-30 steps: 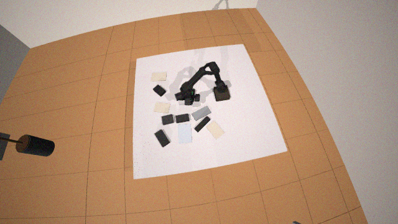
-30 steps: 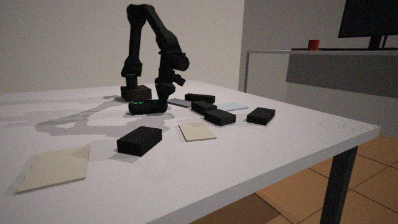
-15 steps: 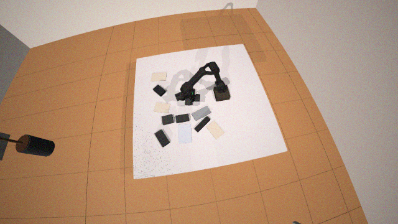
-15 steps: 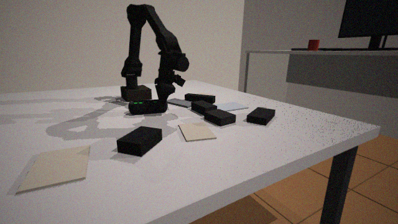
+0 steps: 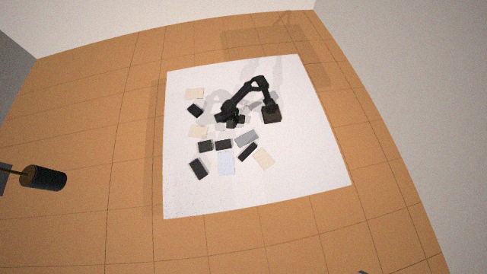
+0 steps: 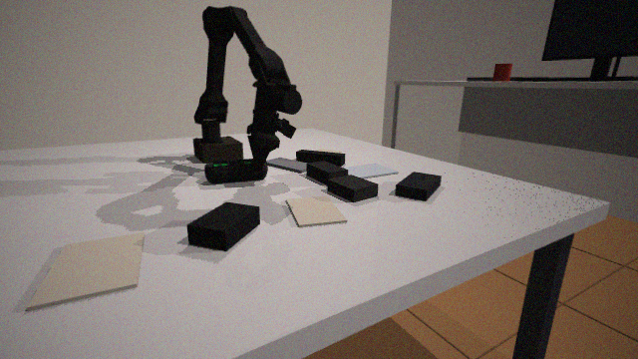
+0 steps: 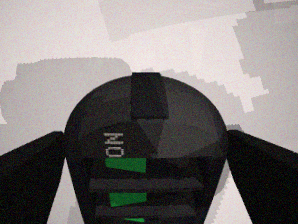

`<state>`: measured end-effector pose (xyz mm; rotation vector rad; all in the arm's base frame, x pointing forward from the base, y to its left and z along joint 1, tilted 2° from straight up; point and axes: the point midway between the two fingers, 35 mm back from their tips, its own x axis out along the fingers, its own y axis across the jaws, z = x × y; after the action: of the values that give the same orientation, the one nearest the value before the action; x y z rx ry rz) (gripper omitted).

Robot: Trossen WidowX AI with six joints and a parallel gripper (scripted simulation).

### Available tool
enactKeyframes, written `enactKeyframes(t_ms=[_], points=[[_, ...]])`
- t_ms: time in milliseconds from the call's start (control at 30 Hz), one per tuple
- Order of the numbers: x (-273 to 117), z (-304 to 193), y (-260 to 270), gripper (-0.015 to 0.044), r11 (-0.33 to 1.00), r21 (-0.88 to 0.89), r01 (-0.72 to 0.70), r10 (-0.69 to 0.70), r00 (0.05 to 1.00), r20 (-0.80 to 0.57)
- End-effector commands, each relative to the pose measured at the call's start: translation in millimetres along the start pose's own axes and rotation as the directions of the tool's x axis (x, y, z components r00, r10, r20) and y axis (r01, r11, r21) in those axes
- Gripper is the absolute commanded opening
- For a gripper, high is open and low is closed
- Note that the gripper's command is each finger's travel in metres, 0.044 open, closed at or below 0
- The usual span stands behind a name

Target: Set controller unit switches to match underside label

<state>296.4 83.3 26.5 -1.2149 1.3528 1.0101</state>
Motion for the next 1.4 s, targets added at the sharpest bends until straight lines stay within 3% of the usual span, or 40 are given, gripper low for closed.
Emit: enactKeyframes(t_ms=[0, 1367], points=[[-3.0, -1.4, -0.7, 0.0336, 1.000, -0.001, 0.004, -0.004, 1.000, 0.002], [-28.0, -22.4, -0.9, 0.0336, 1.000, -0.001, 0.004, -0.004, 0.997, 0.073]])
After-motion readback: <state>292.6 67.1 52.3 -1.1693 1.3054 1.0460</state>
